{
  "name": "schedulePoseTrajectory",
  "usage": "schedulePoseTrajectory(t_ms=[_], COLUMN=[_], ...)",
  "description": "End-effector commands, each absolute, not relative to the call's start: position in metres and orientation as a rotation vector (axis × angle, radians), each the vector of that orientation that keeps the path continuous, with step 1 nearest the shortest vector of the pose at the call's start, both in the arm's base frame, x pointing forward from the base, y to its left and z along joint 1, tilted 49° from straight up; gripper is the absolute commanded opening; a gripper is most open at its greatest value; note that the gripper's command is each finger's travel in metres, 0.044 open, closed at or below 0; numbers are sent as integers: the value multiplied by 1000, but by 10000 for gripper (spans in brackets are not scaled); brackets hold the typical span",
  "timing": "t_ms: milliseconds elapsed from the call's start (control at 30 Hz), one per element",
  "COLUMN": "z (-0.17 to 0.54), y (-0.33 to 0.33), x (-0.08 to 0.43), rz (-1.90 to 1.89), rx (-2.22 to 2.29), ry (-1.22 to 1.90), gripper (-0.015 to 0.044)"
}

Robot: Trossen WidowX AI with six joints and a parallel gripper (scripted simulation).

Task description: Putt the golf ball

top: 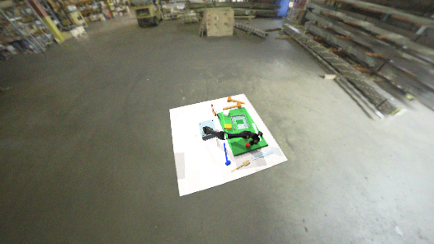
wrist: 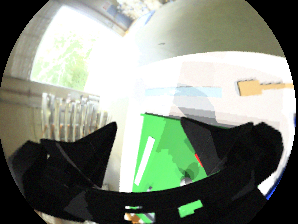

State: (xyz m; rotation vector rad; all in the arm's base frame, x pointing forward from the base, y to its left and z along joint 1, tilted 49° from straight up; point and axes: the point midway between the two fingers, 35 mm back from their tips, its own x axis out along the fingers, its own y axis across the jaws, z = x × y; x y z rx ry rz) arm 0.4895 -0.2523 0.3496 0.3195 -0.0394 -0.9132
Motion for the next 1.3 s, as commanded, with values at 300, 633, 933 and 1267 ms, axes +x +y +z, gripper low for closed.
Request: schedulePoseTrajectory(t_ms=[300,633,933,1267], z=[189,73,-25,-117], y=[-126,-34,44,104], x=[543,528,474,372], rz=[-617,-341,-10,461], rx=[-24,-356,-717,-1180], ry=[514,872,1168,1458], gripper=[440,440,440,440])
